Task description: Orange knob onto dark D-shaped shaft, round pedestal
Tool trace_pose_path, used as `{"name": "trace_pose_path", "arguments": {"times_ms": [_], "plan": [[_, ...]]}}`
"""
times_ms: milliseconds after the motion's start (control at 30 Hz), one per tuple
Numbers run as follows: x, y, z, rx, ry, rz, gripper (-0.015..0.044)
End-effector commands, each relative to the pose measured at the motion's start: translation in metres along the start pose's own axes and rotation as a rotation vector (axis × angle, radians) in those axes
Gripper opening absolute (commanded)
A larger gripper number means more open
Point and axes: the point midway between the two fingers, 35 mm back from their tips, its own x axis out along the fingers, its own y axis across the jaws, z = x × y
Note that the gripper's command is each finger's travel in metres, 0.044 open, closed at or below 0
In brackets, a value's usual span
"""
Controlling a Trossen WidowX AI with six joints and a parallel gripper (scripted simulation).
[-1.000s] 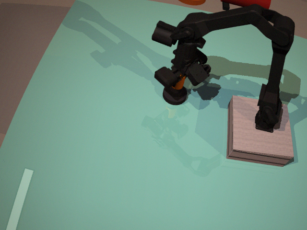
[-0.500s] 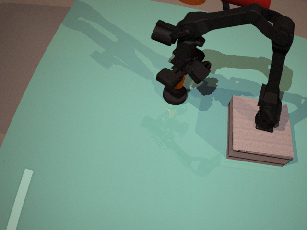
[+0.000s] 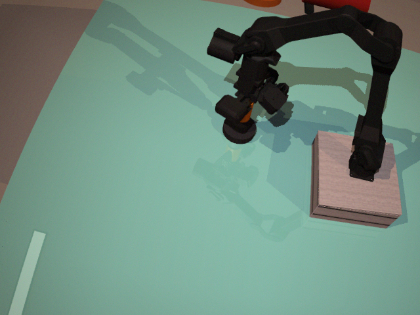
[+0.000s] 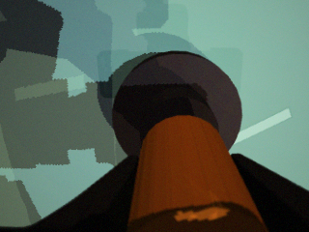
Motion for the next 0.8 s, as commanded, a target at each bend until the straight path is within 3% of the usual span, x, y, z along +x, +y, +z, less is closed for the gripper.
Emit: {"name": "trace_pose_path", "arguments": {"times_ms": [0,767], "plan": [[-0.0010,0.0003,0.0023,-0.004,0.001,-0.001,0.0000],[-0.0020,0.0001,0.0007,-0.004,0.001,-0.001,0.0000]]}}
